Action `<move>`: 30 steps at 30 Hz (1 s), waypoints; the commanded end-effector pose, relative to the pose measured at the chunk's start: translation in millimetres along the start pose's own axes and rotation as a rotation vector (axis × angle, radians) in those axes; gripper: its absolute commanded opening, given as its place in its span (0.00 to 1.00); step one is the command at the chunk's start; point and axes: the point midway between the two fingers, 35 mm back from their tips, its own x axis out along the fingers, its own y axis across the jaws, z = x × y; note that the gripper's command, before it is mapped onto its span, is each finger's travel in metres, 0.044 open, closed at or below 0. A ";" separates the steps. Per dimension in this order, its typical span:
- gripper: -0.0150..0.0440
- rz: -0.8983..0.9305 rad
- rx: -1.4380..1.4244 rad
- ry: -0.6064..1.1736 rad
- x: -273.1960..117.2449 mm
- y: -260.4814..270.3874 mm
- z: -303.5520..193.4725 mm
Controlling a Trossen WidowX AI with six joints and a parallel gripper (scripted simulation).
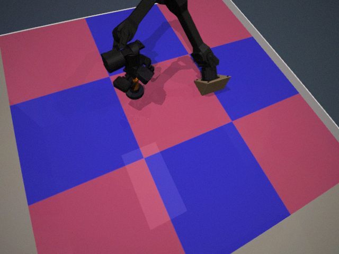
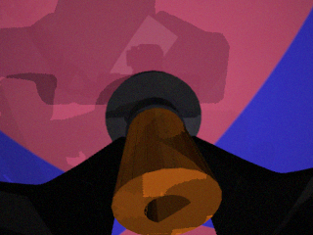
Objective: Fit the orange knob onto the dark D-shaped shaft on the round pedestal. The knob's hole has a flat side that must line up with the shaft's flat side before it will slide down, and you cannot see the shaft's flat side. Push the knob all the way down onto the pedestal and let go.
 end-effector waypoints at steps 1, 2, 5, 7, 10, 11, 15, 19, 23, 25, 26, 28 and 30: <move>0.25 0.000 -0.006 0.000 -0.3 0.0 0.1; 0.25 0.000 -0.006 0.000 -0.3 0.0 0.1; 0.34 0.000 -0.006 0.000 -0.3 0.0 0.1; 0.43 0.000 -0.006 0.000 -0.3 0.0 0.1; 0.57 0.000 -0.006 0.000 -0.3 0.0 0.1; 0.61 0.000 -0.006 0.000 -0.3 0.0 0.1; 0.79 0.000 -0.006 0.000 -0.3 0.0 0.1; 0.97 0.000 -0.006 0.000 -0.3 0.0 0.1; 1.00 0.000 -0.006 0.000 -0.3 0.0 0.1; 1.00 0.000 -0.006 0.000 -0.3 0.0 0.1; 1.00 0.000 -0.006 0.000 -0.3 0.0 0.1; 1.00 -0.002 -0.007 0.000 -9.0 -1.4 -0.4; 1.00 -0.008 -0.011 0.001 -34.0 -3.9 -1.2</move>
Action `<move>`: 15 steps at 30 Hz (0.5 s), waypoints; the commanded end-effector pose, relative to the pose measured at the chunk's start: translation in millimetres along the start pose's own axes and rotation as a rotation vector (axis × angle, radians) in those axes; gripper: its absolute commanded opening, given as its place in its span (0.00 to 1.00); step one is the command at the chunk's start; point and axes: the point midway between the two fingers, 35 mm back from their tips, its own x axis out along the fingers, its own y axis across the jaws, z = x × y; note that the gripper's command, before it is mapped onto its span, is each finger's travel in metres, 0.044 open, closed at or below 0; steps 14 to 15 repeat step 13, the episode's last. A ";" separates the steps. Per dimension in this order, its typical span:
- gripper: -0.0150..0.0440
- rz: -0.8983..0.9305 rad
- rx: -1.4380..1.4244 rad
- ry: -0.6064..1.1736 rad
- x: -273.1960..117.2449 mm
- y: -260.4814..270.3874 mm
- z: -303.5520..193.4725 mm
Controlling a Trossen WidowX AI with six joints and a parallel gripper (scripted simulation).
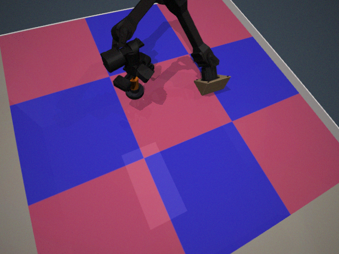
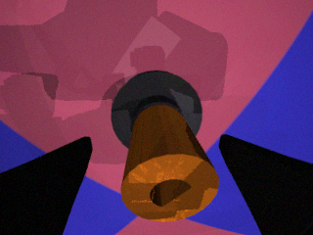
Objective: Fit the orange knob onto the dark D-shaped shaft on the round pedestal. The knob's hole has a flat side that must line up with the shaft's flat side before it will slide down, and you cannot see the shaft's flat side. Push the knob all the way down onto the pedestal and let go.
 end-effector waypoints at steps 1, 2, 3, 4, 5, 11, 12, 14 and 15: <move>1.00 -0.025 -0.001 0.005 -40.6 -5.6 0.0; 1.00 -0.027 -0.003 0.007 -54.7 -5.1 0.2; 1.00 -0.029 -0.005 0.008 -68.7 -3.9 0.7; 1.00 -0.030 -0.006 0.010 -79.8 -2.4 1.2; 1.00 -0.030 -0.007 0.011 -86.4 -1.4 1.6; 1.00 -0.032 -0.008 0.012 -88.6 -3.2 -0.9; 1.00 -0.032 -0.008 0.012 -88.6 -3.2 -0.9; 1.00 -0.032 -0.008 0.012 -88.6 -3.2 -0.9; 1.00 -0.032 -0.008 0.012 -88.6 -3.2 -0.9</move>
